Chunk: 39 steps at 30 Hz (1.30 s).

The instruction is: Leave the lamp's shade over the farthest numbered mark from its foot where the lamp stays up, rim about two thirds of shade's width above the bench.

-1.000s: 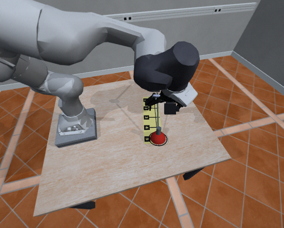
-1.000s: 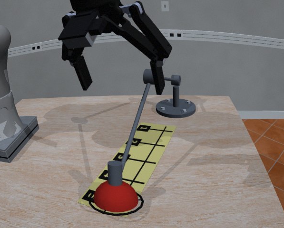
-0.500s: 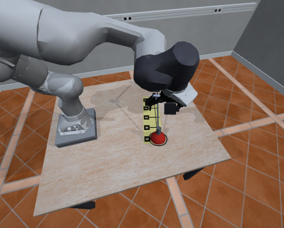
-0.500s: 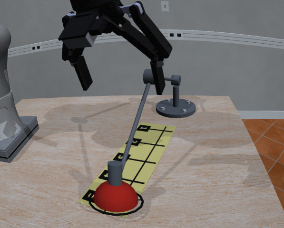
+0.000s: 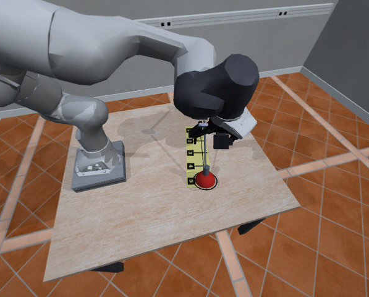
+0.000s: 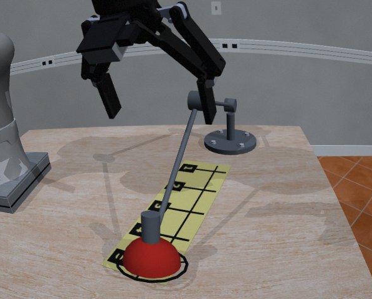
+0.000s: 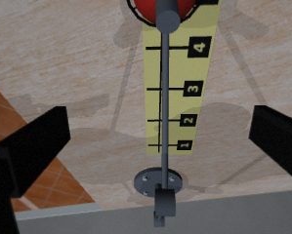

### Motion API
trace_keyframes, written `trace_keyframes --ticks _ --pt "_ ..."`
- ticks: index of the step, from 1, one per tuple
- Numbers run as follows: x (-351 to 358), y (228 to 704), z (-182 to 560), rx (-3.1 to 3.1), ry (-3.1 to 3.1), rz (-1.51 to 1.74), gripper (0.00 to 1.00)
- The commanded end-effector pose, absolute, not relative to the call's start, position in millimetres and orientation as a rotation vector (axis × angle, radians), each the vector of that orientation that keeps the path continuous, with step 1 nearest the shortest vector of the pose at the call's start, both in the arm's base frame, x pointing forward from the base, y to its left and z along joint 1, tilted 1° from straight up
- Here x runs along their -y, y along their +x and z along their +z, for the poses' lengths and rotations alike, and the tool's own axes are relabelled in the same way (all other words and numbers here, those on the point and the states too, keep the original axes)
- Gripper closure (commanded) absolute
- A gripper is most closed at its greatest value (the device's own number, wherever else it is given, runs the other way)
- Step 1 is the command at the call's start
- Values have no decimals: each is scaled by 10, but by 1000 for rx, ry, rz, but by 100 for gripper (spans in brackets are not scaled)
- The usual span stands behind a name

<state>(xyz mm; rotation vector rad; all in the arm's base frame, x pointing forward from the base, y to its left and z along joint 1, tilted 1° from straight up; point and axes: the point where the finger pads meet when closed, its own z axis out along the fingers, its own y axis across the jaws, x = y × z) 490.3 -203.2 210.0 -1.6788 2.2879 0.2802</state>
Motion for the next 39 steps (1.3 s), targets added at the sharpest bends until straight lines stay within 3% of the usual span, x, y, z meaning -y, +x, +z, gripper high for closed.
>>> trace_keyframes --ticks 1,39 --pt "2032 4903 2101 -2288 -1679 280 0" --pt "2050 4960 3047 -2275 -1684 253 0"
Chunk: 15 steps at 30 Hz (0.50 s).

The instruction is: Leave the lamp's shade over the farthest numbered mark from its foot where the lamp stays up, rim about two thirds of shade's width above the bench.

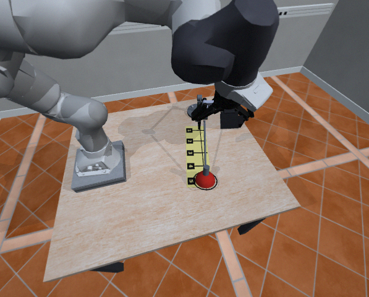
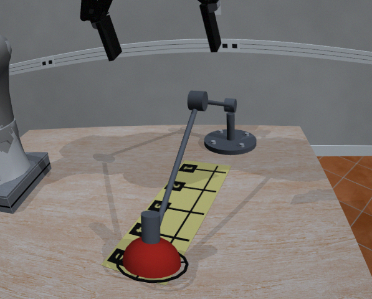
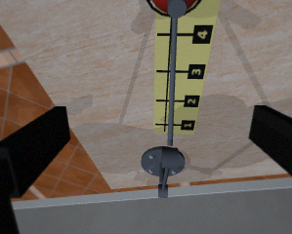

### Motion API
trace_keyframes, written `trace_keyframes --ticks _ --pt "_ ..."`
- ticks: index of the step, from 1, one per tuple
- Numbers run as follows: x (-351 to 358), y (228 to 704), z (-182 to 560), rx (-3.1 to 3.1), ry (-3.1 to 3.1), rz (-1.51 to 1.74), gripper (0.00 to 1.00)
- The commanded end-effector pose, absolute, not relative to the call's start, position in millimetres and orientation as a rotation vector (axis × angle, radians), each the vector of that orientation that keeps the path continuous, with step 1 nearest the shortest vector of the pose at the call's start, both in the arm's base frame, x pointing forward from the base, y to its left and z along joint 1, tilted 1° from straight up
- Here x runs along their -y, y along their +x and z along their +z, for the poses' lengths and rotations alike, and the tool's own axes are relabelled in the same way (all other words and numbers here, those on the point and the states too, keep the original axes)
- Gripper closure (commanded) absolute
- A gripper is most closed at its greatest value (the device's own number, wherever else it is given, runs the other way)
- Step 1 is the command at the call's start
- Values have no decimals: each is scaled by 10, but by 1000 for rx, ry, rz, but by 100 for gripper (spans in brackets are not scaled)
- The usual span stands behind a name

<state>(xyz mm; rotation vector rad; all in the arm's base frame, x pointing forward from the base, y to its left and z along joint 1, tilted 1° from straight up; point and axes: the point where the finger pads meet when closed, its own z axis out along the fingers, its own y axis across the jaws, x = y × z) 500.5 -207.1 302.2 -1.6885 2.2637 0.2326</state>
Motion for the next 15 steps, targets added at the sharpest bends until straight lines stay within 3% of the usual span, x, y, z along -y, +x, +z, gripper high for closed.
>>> trace_keyframes --ticks 1,15 --pt "2007 4972 3046 -2274 -1684 252 0" --pt "1397 5146 3031 -2264 -1688 232 0"
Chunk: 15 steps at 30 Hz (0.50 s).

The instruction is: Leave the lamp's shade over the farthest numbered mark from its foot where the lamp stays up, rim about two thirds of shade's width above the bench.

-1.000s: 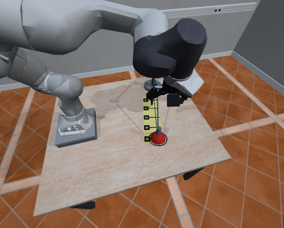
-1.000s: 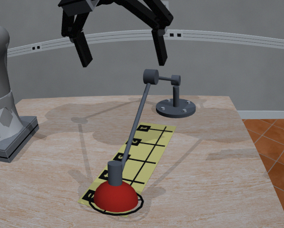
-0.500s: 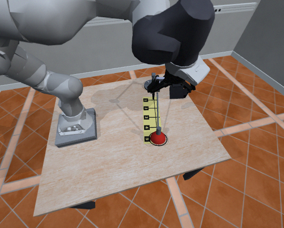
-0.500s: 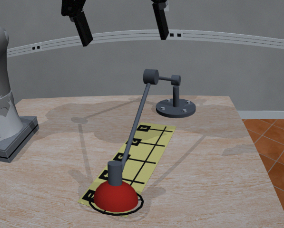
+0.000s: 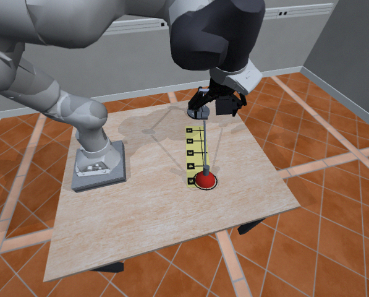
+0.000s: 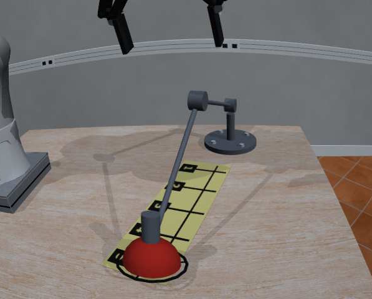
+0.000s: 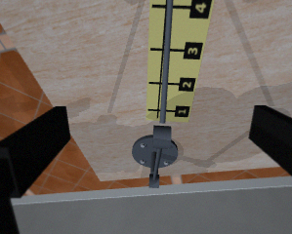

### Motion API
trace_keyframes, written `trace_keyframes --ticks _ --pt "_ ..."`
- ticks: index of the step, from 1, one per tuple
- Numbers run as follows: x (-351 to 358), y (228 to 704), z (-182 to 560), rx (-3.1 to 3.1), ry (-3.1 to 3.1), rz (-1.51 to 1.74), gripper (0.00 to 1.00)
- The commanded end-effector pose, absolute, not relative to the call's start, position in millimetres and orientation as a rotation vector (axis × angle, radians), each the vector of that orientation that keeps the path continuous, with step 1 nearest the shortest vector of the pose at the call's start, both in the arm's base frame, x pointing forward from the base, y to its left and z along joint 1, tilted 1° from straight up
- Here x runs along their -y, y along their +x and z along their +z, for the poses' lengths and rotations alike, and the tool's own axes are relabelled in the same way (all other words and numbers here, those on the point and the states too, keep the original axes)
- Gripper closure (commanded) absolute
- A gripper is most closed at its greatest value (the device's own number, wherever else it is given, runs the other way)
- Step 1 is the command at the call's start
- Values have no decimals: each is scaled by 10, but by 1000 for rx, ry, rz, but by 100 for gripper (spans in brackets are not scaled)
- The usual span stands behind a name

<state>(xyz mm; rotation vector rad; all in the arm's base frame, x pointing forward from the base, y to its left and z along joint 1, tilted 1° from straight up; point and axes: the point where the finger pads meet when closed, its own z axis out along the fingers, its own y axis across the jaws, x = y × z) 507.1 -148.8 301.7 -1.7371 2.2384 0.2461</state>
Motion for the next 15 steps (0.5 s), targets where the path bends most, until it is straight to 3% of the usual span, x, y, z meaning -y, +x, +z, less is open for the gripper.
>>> trace_keyframes --ticks 1,15 --pt "1397 5146 3031 -2264 -1688 232 0" --pt "825 5194 3023 -2240 -1733 243 0"
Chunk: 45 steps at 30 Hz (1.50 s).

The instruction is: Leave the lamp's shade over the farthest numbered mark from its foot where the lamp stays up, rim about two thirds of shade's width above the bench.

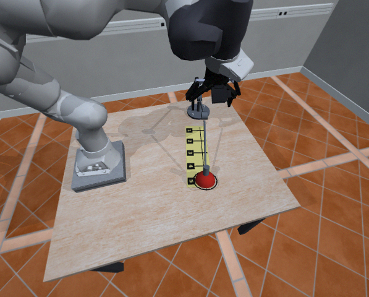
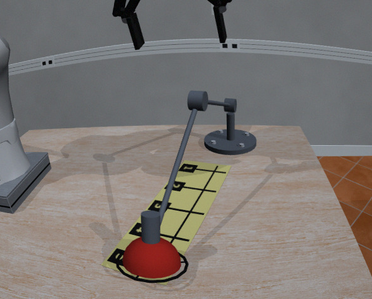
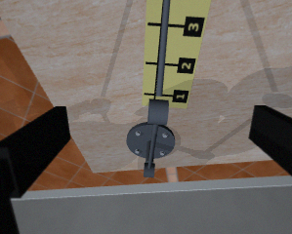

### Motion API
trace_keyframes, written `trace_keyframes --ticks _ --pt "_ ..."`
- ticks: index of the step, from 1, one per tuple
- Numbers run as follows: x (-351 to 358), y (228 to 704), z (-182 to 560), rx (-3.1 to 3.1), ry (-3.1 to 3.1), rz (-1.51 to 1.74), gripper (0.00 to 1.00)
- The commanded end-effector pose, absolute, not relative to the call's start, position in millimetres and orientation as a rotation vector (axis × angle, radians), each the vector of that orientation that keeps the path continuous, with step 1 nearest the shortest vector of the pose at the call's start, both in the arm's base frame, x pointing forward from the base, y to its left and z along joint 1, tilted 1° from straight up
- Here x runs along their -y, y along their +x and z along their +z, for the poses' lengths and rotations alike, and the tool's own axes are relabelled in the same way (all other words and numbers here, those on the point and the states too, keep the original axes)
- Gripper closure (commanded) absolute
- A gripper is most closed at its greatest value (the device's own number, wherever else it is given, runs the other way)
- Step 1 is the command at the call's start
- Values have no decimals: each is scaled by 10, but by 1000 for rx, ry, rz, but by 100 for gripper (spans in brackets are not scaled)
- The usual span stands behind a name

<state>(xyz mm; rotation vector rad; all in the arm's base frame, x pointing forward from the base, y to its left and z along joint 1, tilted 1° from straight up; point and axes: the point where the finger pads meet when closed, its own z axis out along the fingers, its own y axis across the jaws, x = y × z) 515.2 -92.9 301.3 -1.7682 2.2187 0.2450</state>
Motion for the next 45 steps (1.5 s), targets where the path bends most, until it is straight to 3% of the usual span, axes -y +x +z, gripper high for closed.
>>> trace_keyframes --ticks 1,36,45 --pt "781 5198 3022 -2238 -1737 244 0" --pt "-546 5287 3000 -2190 -1819 248 0" --pt "-584 5418 3026 -2180 -1837 247 0"
